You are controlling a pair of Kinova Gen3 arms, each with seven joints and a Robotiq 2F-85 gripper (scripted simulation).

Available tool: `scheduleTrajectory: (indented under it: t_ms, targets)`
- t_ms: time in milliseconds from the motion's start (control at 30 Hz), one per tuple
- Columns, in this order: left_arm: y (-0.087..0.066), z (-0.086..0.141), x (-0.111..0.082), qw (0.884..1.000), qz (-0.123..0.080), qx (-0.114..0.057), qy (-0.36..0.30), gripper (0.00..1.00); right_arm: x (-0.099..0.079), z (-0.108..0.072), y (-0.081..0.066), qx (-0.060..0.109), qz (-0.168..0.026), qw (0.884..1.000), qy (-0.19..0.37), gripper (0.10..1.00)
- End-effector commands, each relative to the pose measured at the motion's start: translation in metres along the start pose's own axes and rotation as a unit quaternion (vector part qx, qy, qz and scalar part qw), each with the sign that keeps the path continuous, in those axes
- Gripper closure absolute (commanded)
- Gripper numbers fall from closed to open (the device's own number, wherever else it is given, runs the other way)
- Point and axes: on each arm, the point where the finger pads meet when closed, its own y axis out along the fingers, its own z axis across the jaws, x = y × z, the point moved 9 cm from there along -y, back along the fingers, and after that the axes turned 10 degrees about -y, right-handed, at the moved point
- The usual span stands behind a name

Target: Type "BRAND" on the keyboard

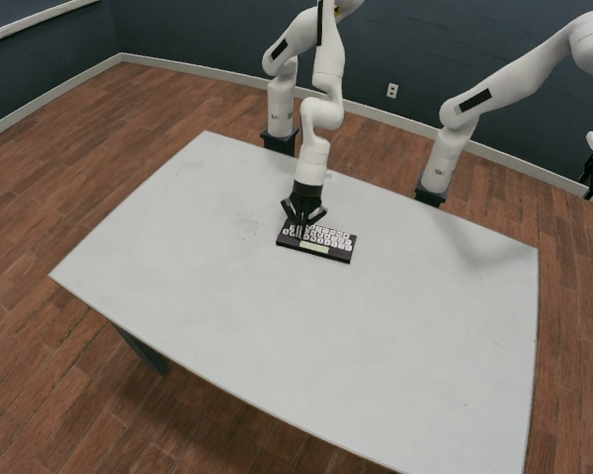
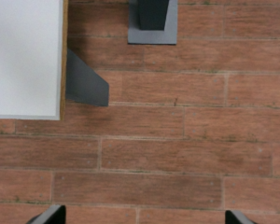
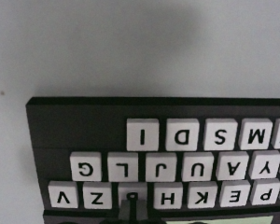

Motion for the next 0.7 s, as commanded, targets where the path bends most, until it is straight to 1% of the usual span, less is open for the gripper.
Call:
scheduleTrajectory:
  t_ms: [0,667]
  targets:
    - [-0.0007,0.0036,0.0016,1.0,-0.002,0.006,0.003,0.001,-0.0011,0.0,0.0011,0.001,0.0,1.0,0.006,1.0]
    - [-0.0007,0.0036,0.0016,1.0,-0.002,0.006,0.003,0.001,-0.0023,0.0001,0.0033,0.001,0.0,1.0,0.006,1.0]
